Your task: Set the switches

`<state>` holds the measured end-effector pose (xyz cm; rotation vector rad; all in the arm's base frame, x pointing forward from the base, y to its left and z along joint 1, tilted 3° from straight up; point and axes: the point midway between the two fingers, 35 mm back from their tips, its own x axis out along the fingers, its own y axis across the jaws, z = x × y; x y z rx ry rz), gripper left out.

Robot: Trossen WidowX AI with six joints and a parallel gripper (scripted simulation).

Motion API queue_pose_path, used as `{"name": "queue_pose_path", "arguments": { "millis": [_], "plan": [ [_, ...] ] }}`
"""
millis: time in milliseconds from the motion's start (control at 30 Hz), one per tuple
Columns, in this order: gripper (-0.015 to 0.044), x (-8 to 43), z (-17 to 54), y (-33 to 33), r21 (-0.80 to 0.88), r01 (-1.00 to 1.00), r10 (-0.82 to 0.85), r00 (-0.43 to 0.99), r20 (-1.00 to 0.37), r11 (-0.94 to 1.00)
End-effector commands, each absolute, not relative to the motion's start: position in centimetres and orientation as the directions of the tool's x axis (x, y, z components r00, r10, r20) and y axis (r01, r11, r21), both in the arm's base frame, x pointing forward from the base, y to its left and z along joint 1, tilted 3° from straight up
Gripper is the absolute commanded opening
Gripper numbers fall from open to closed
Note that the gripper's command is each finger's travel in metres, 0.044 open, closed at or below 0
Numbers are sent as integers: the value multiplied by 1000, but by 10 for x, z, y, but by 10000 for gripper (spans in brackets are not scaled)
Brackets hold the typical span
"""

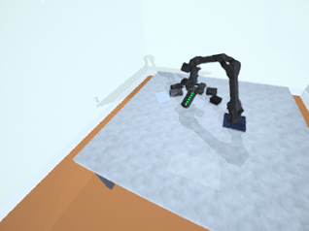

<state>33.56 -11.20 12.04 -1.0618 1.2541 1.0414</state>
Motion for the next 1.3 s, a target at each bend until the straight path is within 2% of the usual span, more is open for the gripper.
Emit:
{"name": "queue_pose_path", "arguments": {
  "millis": [0, 1267],
  "plan": [
    [336, 338, 123, -104, -37, -980, 19, 42, -999, 195],
    [336, 342, 140, -77, -38, -980, -56, 27, -998, 195]
  ]
}}
